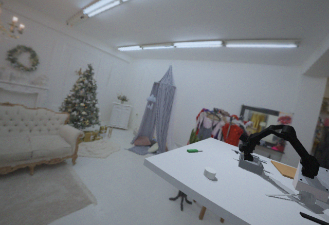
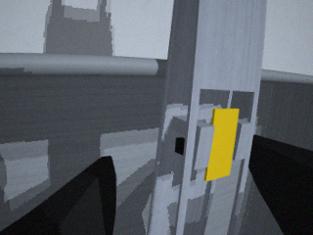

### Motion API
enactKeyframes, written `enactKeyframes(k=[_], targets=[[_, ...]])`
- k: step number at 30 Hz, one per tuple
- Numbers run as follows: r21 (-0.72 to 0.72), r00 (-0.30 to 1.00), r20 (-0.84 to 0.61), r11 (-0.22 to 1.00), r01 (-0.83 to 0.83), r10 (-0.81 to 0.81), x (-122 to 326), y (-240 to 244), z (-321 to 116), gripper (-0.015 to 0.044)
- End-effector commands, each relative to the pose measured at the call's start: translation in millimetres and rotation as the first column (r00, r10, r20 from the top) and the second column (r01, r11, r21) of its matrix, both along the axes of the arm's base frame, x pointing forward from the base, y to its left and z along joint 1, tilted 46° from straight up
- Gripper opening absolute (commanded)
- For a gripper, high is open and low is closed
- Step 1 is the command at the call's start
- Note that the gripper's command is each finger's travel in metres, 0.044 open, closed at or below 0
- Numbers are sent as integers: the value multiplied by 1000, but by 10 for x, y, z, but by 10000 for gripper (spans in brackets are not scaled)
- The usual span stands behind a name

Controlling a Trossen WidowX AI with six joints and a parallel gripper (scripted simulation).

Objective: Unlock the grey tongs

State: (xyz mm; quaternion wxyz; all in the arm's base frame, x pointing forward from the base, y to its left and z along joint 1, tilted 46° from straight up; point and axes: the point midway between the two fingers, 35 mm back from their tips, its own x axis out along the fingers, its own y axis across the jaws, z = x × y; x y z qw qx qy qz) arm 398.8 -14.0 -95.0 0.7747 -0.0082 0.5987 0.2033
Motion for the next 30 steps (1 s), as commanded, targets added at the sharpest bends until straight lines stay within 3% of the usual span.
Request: enactKeyframes(k=[1,4,20,27,30], targets=[[0,1000,0,1000,0,0,0,0,0,234],[0,1000,0,1000,0,0,0,0,0,155],[0,1000,0,1000,0,0,0,0,0,48],[-1,1000,-1,1000,1,-1,9,-65,57,-135],[-4,1000,-4,1000,2,-2,21,-277,250,-150]])
